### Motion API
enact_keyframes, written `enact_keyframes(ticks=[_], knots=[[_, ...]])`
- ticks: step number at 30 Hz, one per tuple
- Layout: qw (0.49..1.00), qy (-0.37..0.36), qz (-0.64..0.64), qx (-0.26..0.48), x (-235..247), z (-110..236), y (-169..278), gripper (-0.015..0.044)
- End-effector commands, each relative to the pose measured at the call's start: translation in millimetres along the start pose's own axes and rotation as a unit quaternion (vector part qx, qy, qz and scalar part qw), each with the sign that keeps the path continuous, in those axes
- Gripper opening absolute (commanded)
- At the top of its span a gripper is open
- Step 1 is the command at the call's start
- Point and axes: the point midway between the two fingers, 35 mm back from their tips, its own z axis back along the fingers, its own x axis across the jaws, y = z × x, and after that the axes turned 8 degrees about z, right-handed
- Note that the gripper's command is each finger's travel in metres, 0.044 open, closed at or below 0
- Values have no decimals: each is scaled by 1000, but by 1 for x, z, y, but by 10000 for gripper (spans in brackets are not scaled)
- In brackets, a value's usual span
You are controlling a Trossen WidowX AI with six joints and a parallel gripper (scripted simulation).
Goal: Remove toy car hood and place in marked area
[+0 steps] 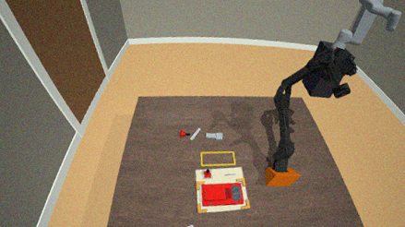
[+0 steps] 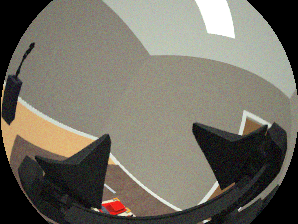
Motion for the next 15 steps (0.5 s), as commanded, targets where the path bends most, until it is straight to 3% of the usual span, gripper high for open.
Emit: enact_keyframes(ticks=[1,15], knots=[[999,-9,-17,49,10,-31,8,440],[978,-48,-39,198,41,-127,58,440]])
